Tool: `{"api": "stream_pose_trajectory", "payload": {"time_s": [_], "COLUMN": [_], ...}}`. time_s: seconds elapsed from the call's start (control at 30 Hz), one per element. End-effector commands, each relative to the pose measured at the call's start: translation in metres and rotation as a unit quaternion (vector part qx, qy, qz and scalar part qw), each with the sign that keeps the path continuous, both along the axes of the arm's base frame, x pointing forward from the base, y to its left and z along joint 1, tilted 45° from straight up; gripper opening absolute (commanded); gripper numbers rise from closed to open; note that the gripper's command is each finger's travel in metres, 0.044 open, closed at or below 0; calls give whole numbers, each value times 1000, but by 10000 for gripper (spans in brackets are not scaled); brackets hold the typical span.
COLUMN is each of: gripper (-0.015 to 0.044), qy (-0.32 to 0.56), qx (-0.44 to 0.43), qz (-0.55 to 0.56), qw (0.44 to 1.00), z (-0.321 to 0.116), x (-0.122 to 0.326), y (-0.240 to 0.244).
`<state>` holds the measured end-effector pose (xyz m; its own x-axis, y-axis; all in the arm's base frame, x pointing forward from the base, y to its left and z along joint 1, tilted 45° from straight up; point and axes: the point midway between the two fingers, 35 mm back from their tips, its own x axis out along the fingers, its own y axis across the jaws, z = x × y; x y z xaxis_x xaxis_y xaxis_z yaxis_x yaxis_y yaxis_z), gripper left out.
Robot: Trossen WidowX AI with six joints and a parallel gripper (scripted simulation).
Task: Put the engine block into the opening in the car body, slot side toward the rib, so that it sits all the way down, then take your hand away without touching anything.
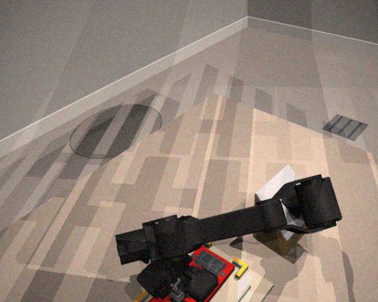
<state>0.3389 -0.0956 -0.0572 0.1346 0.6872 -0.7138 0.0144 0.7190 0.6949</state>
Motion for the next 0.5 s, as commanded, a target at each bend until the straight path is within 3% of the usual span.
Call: {"api": "stream_pose_trajectory", "payload": {"time_s": [0.0,0.47], "gripper": [159,159], "qy": [-2,-7], "qx": [0,-1], "qz": [2,7], "qw": [1000,1000], "z": [-1,-4], "x": [0,1], "y": [1,3]}}
